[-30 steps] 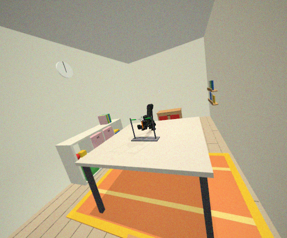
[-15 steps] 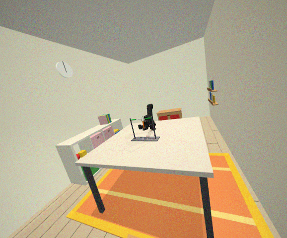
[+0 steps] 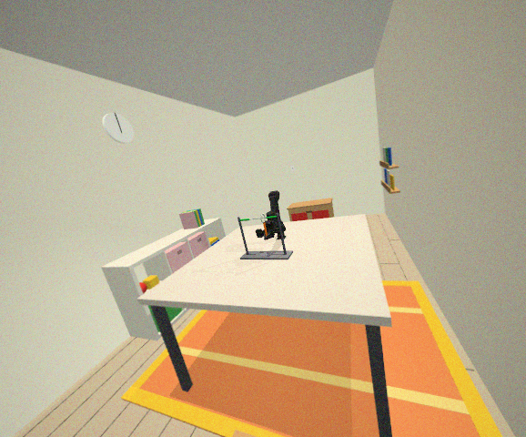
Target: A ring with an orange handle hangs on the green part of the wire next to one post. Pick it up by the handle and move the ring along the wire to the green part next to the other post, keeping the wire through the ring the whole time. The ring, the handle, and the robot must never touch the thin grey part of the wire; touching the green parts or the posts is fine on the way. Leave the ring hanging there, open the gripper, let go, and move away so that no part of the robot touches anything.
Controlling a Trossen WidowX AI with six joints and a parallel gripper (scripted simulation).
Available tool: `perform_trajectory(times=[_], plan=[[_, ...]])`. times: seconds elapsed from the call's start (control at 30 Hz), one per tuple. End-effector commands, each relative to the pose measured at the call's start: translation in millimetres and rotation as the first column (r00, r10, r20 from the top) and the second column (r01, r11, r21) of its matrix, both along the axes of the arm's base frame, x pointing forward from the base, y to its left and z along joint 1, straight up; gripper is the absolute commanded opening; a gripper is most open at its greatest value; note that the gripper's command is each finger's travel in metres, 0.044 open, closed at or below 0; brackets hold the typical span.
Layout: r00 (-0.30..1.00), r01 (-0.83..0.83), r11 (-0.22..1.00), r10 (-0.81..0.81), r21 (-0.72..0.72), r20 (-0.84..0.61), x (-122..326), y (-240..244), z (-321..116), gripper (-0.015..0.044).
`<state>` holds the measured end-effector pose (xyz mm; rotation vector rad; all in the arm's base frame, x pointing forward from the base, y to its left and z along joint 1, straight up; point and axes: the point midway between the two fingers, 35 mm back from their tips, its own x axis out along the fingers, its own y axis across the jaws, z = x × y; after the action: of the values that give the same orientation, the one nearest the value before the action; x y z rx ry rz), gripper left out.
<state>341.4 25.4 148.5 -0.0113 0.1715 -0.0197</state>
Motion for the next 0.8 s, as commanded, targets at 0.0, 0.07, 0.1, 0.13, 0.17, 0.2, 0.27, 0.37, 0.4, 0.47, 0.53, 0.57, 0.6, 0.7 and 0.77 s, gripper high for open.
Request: perform_trajectory(times=[0.0,0.07,0.1,0.13,0.17,0.2,0.27,0.37,0.4,0.47,0.53,0.57,0.6,0.7,0.77], plan=[[1.000,0.006,1.000,-0.006,0.012,0.005,1.0,5.1,1.4,-0.0150],[1.000,0.007,1.000,-0.007,0.014,0.005,1.1,7.3,1.4,-0.0150],[1.000,0.007,1.000,-0.007,0.015,0.005,1.2,8.3,1.4,-0.0150],[1.000,0.007,1.000,-0.007,0.016,0.005,1.3,9.4,1.4,-0.0150],[1.000,0.006,1.000,-0.006,0.016,0.005,1.4,10.4,1.4,-0.0150],[1.000,0.006,1.000,-0.006,0.017,0.005,1.4,11.5,1.4,-0.0150],[1.000,0.006,1.000,-0.006,0.017,0.005,1.6,13.6,1.4,-0.0150],[1.000,0.005,1.000,-0.005,0.018,0.004,1.8,16.6,1.5,-0.0150],[1.000,0.004,1.000,-0.004,0.018,0.004,1.9,17.7,1.5,-0.0150],[1.000,0.003,1.000,-0.003,0.019,0.004,2.1,19.7,1.5,-0.0150],[1.000,0.002,1.000,-0.002,0.019,0.004,2.2,21.7,1.5,-0.0150],[1.000,0.002,1.000,-0.002,0.019,0.004,2.3,22.7,1.5,-0.0150],[1.000,0.001,1.000,-0.001,0.019,0.004,2.4,23.7,1.5,-0.0150],[1.000,-0.001,1.000,0.001,0.019,0.004,2.6,26.7,1.5,-0.0150],[1.000,-0.002,1.000,0.002,0.019,0.004,2.7,28.7,1.6,-0.0150]])
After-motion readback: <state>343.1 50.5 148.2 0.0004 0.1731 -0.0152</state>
